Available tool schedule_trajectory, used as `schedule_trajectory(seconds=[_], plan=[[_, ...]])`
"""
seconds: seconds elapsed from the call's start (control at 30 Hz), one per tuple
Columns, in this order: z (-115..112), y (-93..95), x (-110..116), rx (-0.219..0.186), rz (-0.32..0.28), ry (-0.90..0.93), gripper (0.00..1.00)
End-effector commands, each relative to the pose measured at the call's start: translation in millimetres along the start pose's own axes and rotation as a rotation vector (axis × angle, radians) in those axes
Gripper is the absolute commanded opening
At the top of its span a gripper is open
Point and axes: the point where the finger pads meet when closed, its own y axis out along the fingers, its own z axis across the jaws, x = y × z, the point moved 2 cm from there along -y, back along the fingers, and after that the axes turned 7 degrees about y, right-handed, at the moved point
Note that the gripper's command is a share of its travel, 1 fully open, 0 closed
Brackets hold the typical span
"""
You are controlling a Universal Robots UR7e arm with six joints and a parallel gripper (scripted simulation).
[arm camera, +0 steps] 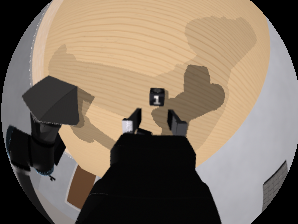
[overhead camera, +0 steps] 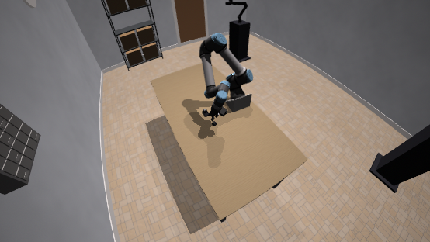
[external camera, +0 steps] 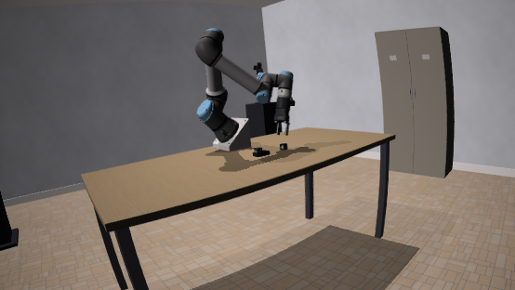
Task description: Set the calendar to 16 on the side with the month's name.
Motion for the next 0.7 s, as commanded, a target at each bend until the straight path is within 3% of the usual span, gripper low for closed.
schedule_trajectory(seconds=[0.0,0.2,0.67], plan=[[0.3,-0.6,-2.6,0.015,-0.085,0.001,0.87],[1.4,-1.6,-4.4,0.033,-0.142,0.0,0.87],[1.2,-1.3,-5.1,0.033,-0.16,0.001,0.87]])
